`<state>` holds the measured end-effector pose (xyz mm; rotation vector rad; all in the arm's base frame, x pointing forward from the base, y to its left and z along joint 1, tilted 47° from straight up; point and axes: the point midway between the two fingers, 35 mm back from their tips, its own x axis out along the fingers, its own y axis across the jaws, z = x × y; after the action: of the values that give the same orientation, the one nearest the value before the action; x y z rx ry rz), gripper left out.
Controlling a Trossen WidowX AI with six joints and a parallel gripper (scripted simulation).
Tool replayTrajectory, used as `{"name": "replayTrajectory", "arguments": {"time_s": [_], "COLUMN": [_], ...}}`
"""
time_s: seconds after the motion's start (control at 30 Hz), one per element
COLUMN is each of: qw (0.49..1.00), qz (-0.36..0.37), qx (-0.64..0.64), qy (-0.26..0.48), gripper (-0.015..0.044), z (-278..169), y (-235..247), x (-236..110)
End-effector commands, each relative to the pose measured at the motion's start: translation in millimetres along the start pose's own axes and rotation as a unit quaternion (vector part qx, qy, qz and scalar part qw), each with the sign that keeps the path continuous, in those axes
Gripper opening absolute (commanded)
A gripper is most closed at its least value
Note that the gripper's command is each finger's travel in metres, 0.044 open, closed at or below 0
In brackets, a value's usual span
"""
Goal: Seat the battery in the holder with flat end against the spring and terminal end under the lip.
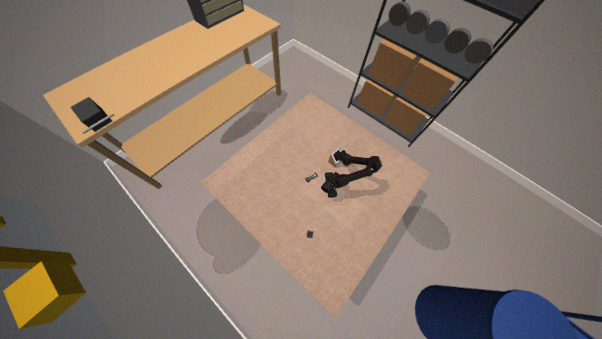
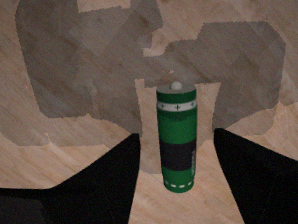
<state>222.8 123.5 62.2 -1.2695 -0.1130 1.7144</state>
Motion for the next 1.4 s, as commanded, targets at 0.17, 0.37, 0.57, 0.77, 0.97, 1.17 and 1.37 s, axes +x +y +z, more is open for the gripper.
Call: {"name": "replayTrajectory", "arguments": {"time_s": [0.17,0.37,0.57,0.77,0.97,1.17,1.37], "qw": [1.000,1.000,1.000,1.000,0.994,0.955,0.884], "qz": [-0.002,-0.002,0.000,-0.001,0.001,0.003,0.003], "qx": [0.002,0.002,0.002,0.002,0.112,0.297,0.467], "qy": [-0.002,-0.002,0.000,-0.001,0.004,0.009,0.014], "gripper": [0.0081,0.0063,0.0063,0.0063,0.0063,0.0063,0.0063], "z": [1,1,-1,0,-13,-34,-54], "y": [0,0,0,0,5,15,27], "x": [2,2,-22,-48,-50,-54,-59]}}
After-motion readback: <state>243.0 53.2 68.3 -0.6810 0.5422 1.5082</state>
